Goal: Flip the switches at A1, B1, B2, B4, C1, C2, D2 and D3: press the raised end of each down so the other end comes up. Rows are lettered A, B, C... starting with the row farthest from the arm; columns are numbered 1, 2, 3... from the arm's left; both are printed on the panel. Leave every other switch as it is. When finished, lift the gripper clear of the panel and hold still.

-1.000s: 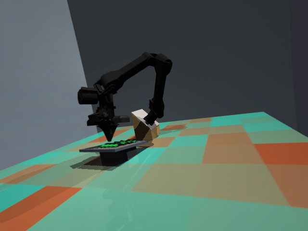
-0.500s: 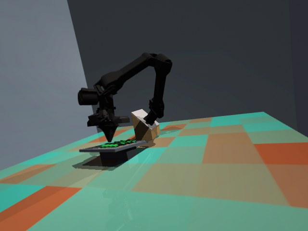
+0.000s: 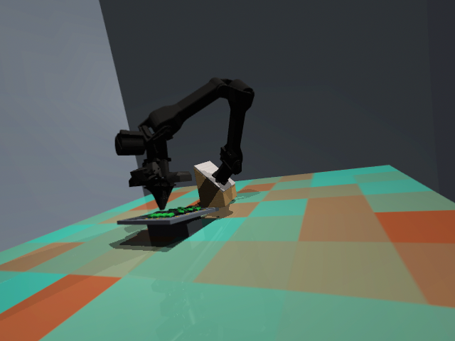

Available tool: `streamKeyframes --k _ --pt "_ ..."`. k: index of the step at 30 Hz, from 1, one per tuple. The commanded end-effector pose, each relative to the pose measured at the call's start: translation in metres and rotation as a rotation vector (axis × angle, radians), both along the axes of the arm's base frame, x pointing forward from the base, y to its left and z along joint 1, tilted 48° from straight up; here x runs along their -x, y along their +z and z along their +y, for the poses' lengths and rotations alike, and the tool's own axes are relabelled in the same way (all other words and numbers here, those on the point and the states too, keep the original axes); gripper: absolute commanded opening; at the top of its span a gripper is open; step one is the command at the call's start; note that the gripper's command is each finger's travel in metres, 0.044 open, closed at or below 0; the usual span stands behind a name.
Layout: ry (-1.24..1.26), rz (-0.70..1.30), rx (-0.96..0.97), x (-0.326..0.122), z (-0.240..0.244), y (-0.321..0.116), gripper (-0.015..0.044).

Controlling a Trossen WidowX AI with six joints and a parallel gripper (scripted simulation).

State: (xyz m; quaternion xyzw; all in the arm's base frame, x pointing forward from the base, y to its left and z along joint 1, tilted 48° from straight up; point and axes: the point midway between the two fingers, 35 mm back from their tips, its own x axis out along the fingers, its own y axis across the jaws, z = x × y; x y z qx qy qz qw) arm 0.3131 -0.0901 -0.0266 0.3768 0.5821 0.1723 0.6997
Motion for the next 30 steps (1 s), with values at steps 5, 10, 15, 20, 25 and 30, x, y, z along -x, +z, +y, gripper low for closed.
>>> streamKeyframes --k 5,10,15,20,25,30 --pt "-0.004 0.003 -0.005 -0.0001 0.0011 -0.0012 0.0" --pt "-0.004 0.003 -0.005 -0.0003 0.0016 -0.0017 0.0" --pt "-0.004 0.003 -0.005 -0.0005 0.002 -0.0021 0.0" --pt "-0.004 0.003 -0.005 -0.0007 0.0025 -0.0026 0.0" --pt "-0.004 0.003 -0.005 -0.0009 0.003 -0.003 0.0" --pt "-0.004 0.003 -0.005 -0.0011 0.0034 -0.0035 0.0"
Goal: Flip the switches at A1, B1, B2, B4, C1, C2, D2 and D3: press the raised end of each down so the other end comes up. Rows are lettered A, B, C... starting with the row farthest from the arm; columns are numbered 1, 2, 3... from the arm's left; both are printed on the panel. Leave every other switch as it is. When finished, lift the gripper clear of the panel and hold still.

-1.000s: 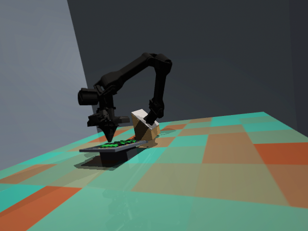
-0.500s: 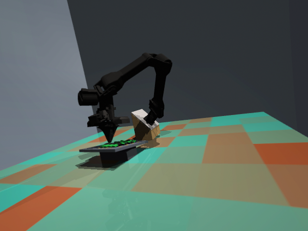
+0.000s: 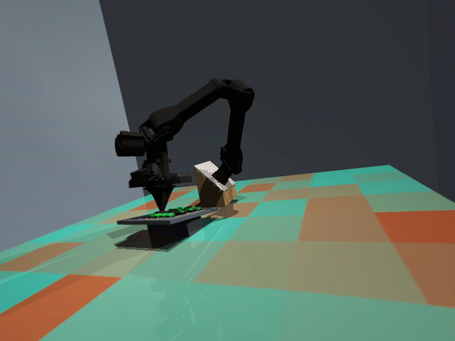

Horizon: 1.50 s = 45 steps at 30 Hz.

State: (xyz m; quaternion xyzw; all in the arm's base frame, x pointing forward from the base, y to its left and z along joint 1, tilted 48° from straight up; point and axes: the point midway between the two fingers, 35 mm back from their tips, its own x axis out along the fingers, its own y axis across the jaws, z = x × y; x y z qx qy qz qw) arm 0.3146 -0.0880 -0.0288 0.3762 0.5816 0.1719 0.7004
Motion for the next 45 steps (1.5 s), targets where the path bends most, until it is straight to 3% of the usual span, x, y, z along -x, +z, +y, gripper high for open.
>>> streamKeyframes --k 1,19,24,30,38,45 --pt "-0.003 0.004 -0.007 0.0 0.001 -0.001 0.0" --pt "-0.003 0.004 -0.007 0.0 0.003 -0.003 0.0" --pt "-0.021 -0.01 0.001 0.018 -0.039 0.039 0.0" --pt "-0.022 -0.011 0.001 0.02 -0.042 0.041 0.0" --pt "-0.023 -0.008 -0.003 0.044 0.011 0.083 0.0" --pt "-0.021 -0.007 -0.004 0.043 0.015 0.082 0.0"
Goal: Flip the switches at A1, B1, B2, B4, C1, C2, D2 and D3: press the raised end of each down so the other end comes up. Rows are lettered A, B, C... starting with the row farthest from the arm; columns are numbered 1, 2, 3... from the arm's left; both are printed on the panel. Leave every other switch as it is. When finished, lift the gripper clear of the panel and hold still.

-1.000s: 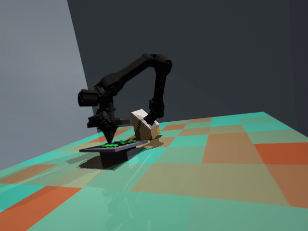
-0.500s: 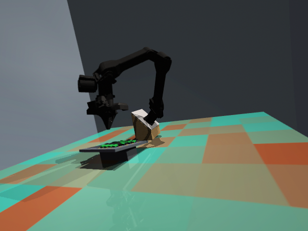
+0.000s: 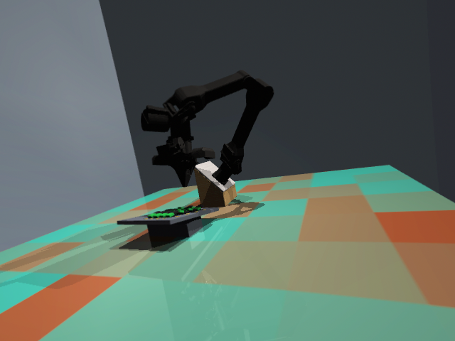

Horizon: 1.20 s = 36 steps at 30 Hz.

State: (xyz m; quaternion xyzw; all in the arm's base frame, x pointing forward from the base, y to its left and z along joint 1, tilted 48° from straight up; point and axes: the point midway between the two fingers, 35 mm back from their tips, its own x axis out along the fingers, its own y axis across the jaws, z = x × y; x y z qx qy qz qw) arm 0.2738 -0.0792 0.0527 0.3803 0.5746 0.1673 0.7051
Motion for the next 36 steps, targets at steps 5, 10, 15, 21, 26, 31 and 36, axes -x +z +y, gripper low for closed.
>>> streamKeyframes --k 5,10,15,21,26,31,36 --pt "0.015 0.018 -0.01 -0.007 0.028 -0.021 0.0" --pt "0.015 0.018 -0.01 -0.007 0.028 -0.021 0.0" --pt "0.015 0.018 -0.011 -0.009 0.031 -0.024 0.0" --pt "0.015 0.017 -0.011 -0.01 0.036 -0.028 0.0" --pt "0.015 0.017 -0.011 -0.013 0.04 -0.033 0.0" --pt "0.015 0.017 -0.011 -0.014 0.044 -0.037 0.0" --pt "0.015 0.017 -0.011 -0.014 0.044 -0.037 0.0"
